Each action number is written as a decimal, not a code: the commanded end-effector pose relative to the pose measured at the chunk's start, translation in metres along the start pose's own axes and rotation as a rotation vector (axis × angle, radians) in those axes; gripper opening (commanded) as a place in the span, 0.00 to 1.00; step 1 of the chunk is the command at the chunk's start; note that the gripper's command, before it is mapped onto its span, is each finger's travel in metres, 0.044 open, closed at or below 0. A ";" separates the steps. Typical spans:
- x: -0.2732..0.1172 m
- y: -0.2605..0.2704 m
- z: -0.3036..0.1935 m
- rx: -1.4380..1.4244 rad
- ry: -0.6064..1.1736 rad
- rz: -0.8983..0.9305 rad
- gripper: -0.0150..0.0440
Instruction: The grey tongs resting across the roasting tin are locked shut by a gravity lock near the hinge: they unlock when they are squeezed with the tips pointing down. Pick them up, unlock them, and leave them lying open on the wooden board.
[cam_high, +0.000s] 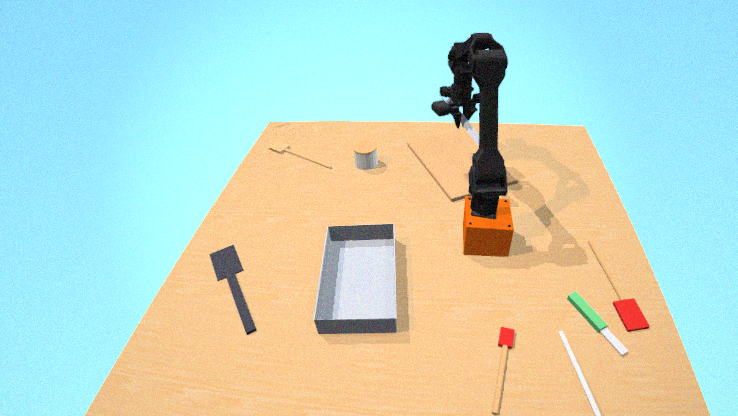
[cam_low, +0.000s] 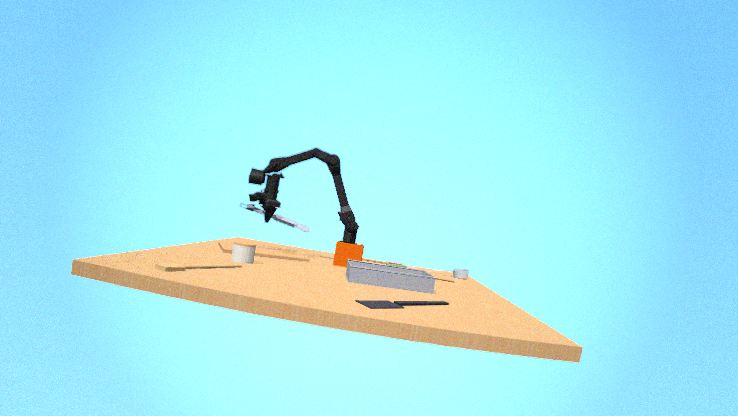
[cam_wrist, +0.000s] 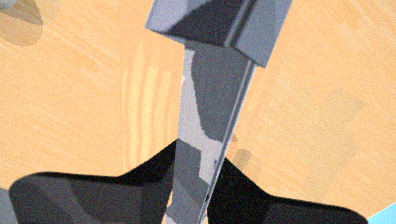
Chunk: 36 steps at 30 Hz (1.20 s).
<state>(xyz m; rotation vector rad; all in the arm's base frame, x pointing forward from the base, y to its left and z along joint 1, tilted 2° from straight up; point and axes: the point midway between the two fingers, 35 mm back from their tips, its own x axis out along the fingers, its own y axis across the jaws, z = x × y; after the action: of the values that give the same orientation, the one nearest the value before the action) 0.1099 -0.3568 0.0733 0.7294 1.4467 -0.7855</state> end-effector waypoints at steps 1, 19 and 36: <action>0.005 -0.001 0.000 -0.005 -0.001 -0.004 0.00; 0.035 -0.001 0.001 -0.005 -0.001 -0.004 0.00; 0.063 -0.001 0.000 -0.005 -0.001 -0.004 0.00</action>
<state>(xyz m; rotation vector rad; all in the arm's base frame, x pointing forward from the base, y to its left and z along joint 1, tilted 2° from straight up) 0.1084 -0.3592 0.0141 0.7289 1.4464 -0.7859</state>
